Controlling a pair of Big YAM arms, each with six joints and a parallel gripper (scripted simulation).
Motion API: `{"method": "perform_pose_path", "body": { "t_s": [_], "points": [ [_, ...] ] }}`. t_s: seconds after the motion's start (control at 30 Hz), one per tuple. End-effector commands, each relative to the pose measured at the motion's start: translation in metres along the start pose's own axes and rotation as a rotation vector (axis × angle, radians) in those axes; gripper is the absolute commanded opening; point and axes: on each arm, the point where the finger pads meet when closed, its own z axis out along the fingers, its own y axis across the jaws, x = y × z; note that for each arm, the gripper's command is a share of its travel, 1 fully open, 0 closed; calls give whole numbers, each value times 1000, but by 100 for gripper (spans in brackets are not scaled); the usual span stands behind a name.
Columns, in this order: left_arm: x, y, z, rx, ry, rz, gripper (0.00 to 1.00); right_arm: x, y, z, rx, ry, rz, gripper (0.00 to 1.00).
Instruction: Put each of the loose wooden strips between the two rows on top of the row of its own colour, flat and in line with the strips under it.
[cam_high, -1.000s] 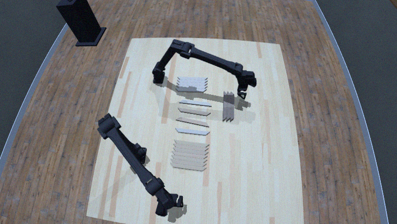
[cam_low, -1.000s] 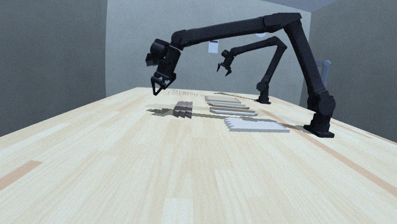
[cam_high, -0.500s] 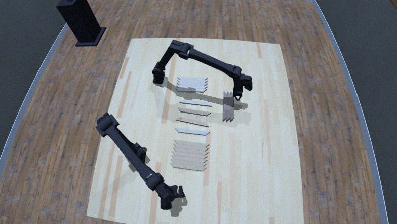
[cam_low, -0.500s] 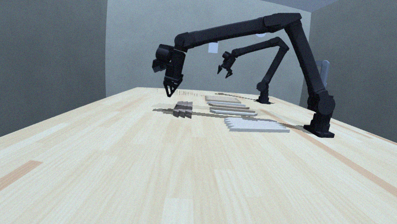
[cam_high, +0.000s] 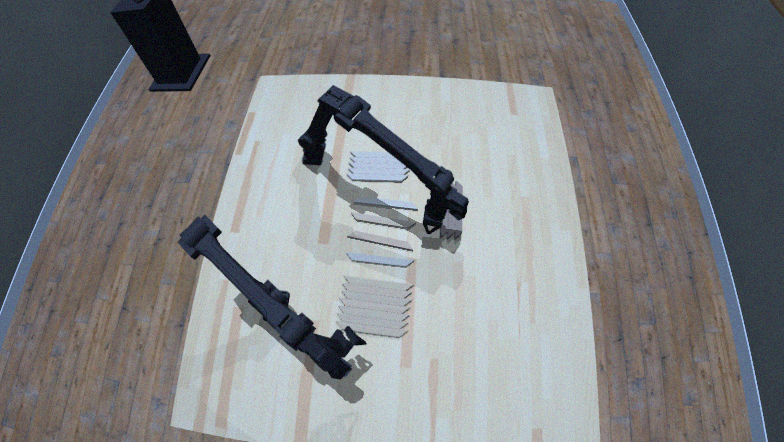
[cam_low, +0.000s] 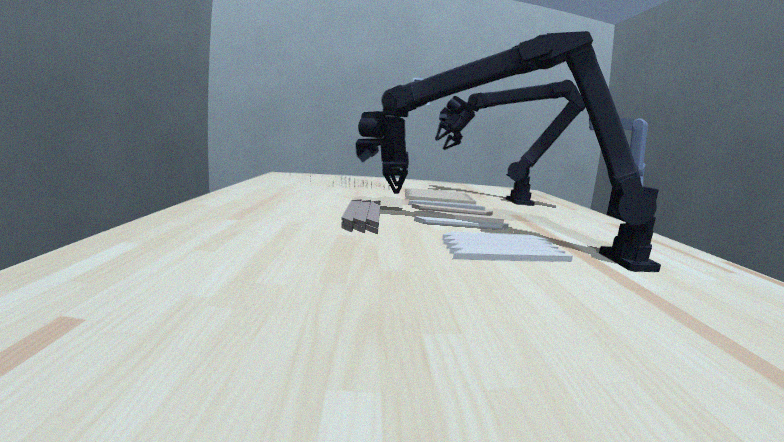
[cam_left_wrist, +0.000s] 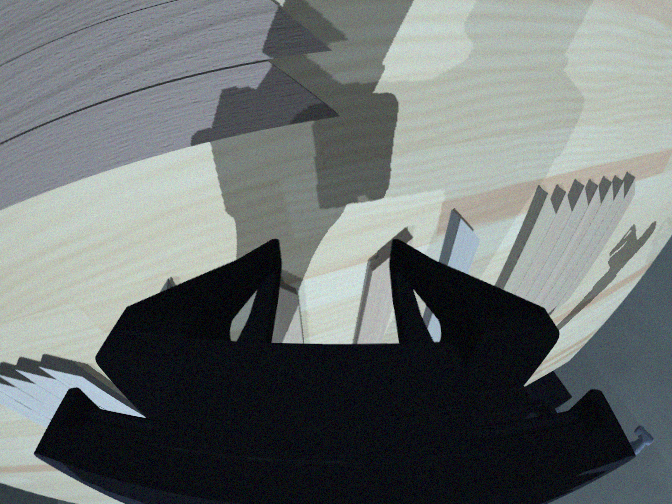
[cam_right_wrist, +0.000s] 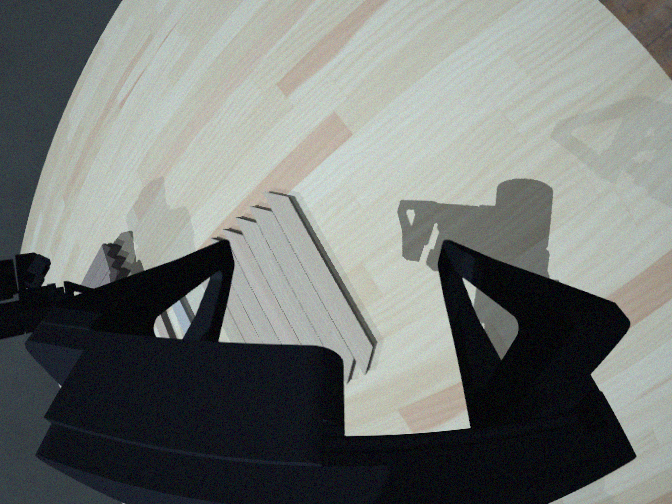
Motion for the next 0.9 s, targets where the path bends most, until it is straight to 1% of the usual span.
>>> {"method": "perform_pose_path", "body": {
  "t_s": [0.0,0.1,0.17,0.2,0.3,0.57,0.67,0.73,0.77,0.87],
  "points": [
    [47,-59,6,-20,-14,-78,52,22,39,-18,-128,1,-299,100],
    [64,-74,17,-56,-24,-96,52,36,54,-23,-194,2,-403,100],
    [64,-74,17,-56,-24,-96,52,36,54,-23,-194,2,-403,100],
    [69,-76,25,-70,-22,-112,52,35,61,-28,-213,-13,-449,100],
    [94,-94,38,-122,-50,-125,52,64,76,-32,-308,-6,-590,100],
    [136,-117,64,-209,-94,-95,52,108,106,-48,-496,-42,-849,100],
    [147,-123,69,-228,-109,-82,52,125,116,-55,-566,-64,-947,100],
    [147,-123,69,-228,-109,-82,52,125,116,-55,-566,-64,-947,100],
    [147,-129,67,-224,-118,-79,52,124,121,-61,-585,-88,-992,100],
    [158,-132,72,-244,-130,-65,52,154,129,-68,-690,-119,-1120,100]
  ]
}}
